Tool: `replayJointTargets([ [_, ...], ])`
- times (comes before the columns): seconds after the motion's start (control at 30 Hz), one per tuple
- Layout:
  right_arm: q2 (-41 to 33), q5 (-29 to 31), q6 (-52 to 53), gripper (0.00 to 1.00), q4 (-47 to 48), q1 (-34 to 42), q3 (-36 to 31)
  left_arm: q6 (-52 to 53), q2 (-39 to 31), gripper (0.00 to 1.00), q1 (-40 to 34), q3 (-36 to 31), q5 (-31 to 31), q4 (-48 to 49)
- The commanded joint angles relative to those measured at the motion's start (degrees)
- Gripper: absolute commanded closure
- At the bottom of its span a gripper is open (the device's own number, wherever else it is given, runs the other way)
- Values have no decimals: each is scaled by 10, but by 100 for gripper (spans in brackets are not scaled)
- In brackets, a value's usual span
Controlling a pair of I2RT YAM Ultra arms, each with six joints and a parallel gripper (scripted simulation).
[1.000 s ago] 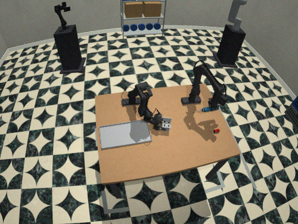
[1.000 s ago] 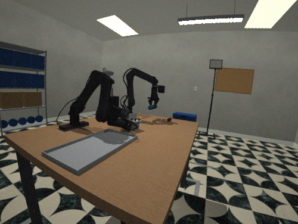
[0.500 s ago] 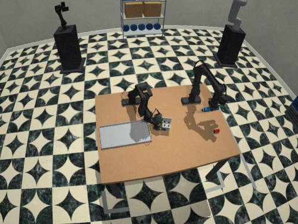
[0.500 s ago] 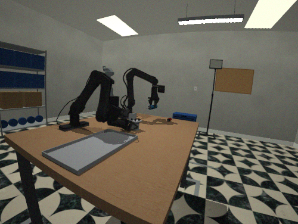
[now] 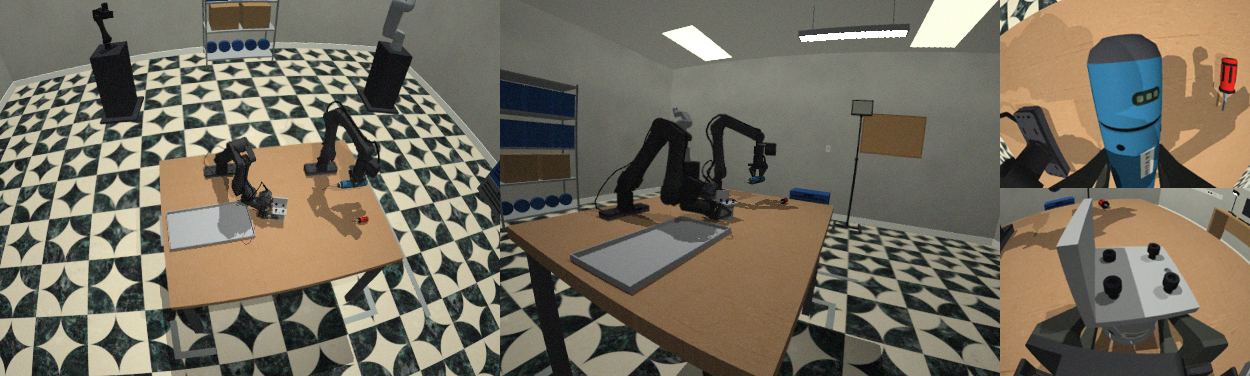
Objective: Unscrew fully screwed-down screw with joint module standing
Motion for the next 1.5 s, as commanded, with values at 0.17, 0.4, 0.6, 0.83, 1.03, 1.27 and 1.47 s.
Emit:
replayJointTargets([
  [0.17,12,-1,-1,41,-9,7,16,52,-40,58,-56,-25,1,63],
  [0.4,12,-1,-1,41,-9,7,16,64,-47,58,-68,-28,-1,80],
  [0.6,12,-1,-1,41,-9,7,16,95,-70,58,-107,-41,0,117],
  [0.83,12,-1,-1,41,-9,7,16,125,-88,58,-138,-40,-2,153],
  [1.03,12,-1,-1,41,-9,7,16,141,-96,58,-157,-72,0,175],
  [1.27,12,-1,-1,41,-9,7,16,179,-121,58,-201,-90,-2,220],
  [1.47,12,-1,-1,41,-9,7,16,192,-130,58,-207,-74,-2,236],
])
